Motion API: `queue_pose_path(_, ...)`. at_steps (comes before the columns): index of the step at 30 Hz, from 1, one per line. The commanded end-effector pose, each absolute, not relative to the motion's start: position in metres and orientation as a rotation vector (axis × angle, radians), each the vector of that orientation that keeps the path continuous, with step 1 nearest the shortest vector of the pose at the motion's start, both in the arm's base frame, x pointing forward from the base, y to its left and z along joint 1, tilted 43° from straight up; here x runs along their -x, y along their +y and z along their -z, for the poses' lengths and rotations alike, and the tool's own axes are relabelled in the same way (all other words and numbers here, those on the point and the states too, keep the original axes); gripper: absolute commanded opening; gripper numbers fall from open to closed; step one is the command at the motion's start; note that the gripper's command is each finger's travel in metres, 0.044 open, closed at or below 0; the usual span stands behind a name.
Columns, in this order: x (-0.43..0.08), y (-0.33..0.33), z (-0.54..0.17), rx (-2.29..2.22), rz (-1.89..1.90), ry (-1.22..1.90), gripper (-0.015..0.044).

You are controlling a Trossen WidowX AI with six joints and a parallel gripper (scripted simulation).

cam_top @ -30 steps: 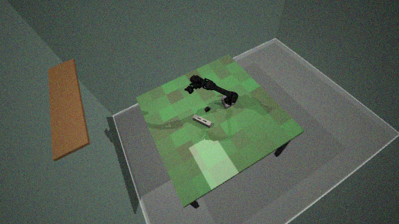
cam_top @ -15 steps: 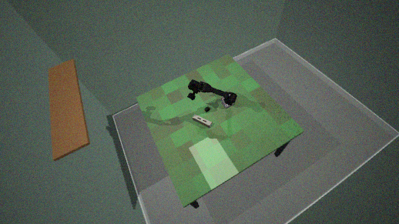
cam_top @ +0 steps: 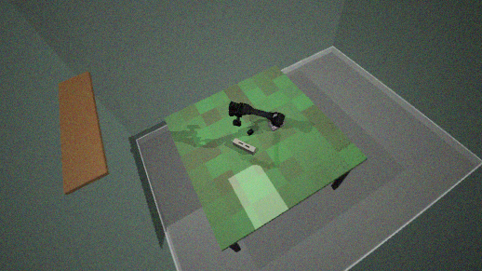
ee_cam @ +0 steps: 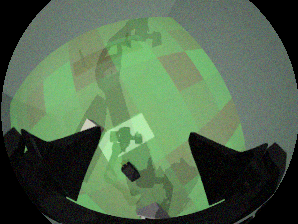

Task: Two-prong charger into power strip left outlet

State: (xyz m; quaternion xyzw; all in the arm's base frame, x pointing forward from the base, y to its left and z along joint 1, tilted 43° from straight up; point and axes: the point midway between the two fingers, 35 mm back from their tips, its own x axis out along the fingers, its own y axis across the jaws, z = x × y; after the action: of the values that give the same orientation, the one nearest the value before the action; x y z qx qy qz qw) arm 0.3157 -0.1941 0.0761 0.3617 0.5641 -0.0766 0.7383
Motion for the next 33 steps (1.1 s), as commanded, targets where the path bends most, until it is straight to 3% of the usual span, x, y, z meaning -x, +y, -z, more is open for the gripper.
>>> queue_pose_path(1, -0.308, -0.179, -0.063, -0.749, 0.081, 1.288, 0.0440)
queue_pose_path(33, -0.226, -0.057, 0.003, -0.438, -0.692, 1.497, 0.0440)
